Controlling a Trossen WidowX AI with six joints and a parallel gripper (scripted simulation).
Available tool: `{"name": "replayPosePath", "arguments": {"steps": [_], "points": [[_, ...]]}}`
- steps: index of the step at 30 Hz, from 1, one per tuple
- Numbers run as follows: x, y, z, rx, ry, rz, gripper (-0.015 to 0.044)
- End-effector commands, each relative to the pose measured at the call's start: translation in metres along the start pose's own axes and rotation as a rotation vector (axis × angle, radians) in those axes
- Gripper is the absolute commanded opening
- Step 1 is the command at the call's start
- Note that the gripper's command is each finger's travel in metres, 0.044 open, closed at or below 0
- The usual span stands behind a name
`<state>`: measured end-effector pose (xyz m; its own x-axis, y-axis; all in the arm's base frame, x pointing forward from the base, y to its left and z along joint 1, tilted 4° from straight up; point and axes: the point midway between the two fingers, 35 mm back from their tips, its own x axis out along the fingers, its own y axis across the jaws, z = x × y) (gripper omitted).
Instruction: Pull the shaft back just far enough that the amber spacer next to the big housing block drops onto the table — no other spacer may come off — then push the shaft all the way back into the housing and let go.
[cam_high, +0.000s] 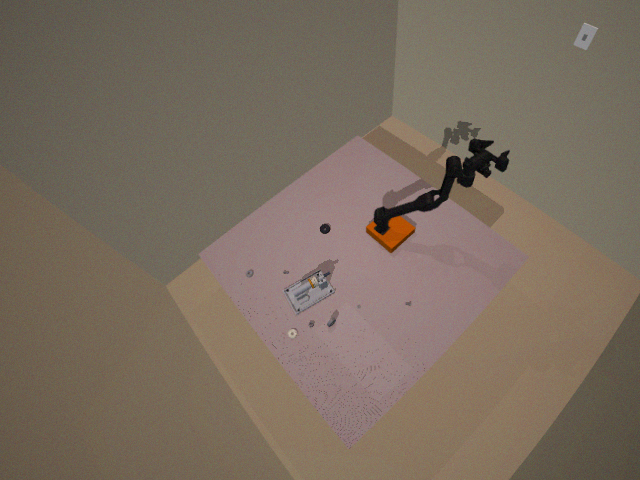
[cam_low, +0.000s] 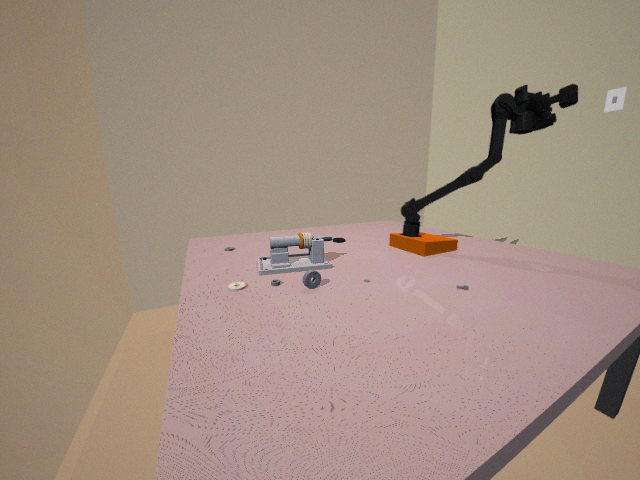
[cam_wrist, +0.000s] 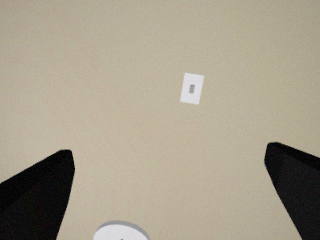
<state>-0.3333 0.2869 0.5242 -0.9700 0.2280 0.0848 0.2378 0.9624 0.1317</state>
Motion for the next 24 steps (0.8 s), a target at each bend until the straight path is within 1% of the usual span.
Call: {"name": "replayPosePath", "arguments": {"steps": [1, 2, 5, 10, 14, 20, 24], "points": [[0.000, -0.001, -0.001, -0.005, 0.003, 0.000, 0.0426], [-0.001, -0.002, -0.004, -0.018, 0.012, 0.000, 0.0440], [-0.007, -0.013, -0.028, -0.113, 0.075, 0.002, 0.0440], [-0.032, -0.046, -0.092, -0.367, 0.258, 0.026, 0.0440], [-0.038, -0.057, -0.101, -0.372, 0.300, 0.028, 0.0440], [-0.060, -0.079, -0.134, -0.485, 0.415, 0.053, 0.0440], [-0.094, -0.096, -0.167, -0.581, 0.509, 0.123, 0.0440]]}}
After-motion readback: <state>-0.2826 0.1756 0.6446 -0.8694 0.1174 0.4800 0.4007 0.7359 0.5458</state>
